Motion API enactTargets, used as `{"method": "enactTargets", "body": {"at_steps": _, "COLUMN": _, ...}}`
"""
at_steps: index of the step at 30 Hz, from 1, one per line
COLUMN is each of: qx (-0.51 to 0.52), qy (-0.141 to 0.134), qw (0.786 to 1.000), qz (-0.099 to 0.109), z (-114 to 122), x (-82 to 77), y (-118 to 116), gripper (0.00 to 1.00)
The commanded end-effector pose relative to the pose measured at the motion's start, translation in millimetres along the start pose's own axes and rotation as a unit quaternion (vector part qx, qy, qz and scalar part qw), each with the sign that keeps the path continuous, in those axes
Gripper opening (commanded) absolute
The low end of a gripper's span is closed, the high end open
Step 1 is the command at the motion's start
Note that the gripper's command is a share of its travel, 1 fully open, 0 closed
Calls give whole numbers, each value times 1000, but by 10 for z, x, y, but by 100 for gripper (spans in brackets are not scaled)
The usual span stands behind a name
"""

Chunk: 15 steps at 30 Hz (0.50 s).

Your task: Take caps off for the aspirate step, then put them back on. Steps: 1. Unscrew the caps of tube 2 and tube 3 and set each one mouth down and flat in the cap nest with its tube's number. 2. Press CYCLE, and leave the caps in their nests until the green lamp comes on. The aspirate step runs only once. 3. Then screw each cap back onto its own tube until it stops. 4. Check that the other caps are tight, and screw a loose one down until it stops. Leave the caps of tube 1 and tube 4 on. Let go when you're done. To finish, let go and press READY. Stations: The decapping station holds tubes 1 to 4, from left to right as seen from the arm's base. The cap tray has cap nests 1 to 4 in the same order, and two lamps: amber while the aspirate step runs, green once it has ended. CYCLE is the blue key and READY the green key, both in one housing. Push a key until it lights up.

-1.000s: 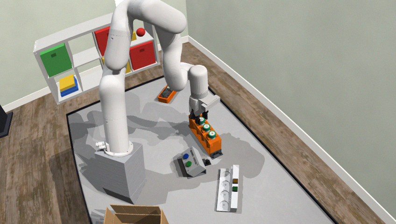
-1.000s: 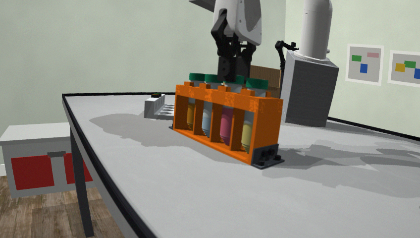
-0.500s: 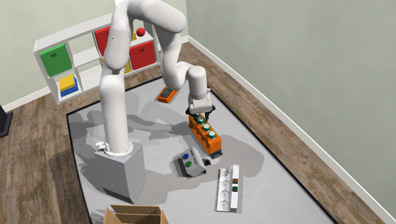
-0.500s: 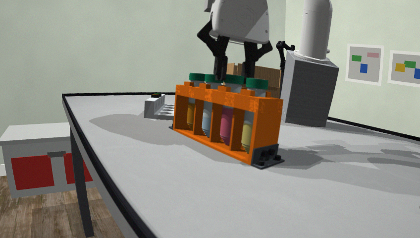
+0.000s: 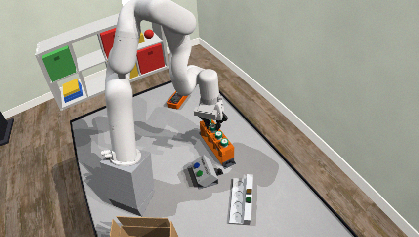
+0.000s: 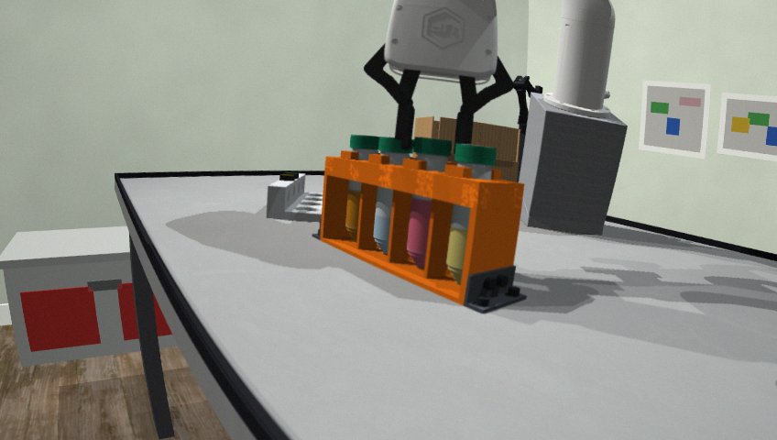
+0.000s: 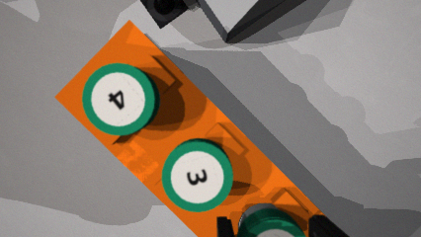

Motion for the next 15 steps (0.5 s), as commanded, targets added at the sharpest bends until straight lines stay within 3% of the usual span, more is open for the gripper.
{"method": "enactTargets", "body": {"at_steps": 1, "qx": 7, "qy": 21, "qw": 1000, "qz": 11, "z": 52, "x": -9, "y": -39, "gripper": 46}}
{"method": "enactTargets", "body": {"at_steps": 2, "qx": 7, "qy": 21, "qw": 1000, "qz": 11, "z": 52, "x": -9, "y": -39, "gripper": 0}}
{"method": "enactTargets", "body": {"at_steps": 15, "qx": 7, "qy": 21, "qw": 1000, "qz": 11, "z": 51, "x": -9, "y": -39, "gripper": 0}}
Point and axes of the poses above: the point where the finger pads meet when closed, its own x axis out along the fingers, its own y axis across the jaws, z = x × y, the point moved 10 cm from there along -x, back along the fingers, and after that the axes turned 11 degrees about -x, right-handed, at the moved point
